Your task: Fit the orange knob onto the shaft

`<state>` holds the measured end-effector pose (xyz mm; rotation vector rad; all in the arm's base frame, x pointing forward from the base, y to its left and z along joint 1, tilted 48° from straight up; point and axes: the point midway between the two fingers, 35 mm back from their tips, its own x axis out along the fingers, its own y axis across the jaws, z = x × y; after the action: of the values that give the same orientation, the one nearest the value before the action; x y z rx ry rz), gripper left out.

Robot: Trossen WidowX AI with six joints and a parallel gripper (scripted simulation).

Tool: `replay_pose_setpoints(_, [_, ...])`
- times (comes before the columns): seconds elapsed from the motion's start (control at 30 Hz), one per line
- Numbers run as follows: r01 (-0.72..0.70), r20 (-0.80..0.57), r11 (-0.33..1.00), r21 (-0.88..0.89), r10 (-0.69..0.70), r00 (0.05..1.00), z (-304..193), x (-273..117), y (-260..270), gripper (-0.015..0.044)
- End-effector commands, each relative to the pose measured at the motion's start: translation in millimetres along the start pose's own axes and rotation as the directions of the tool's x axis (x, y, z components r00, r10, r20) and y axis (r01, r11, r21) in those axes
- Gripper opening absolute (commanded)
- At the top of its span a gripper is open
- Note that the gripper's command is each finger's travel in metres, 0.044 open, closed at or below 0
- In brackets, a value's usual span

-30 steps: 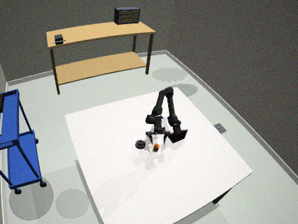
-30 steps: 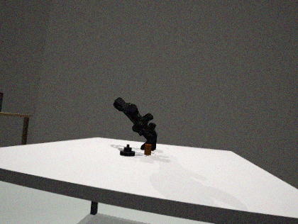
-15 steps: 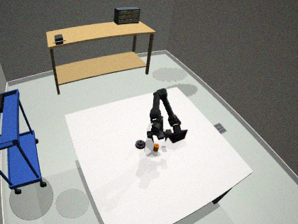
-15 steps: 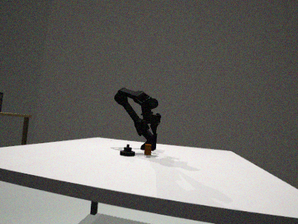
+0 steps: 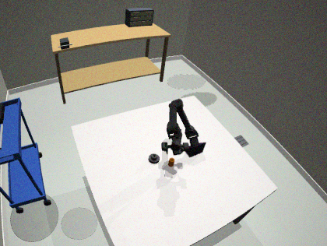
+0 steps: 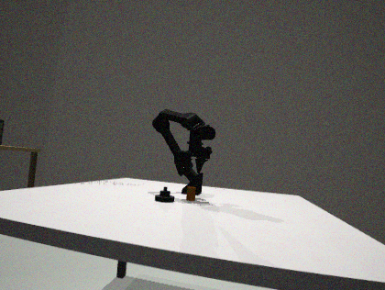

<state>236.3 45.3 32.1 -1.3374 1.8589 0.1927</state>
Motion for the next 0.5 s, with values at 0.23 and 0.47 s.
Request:
replay_pose_setpoints(0.23, [0.004, 0.001, 0.615, 0.789, -0.008, 1.000, 2.1, -0.3, -3.7, 0.0440])
replay_pose_setpoints(0.47, [0.002, 0.001, 0.310, 0.951, -0.008, 1.000, 2.3, 0.5, -4.2, 0.0440])
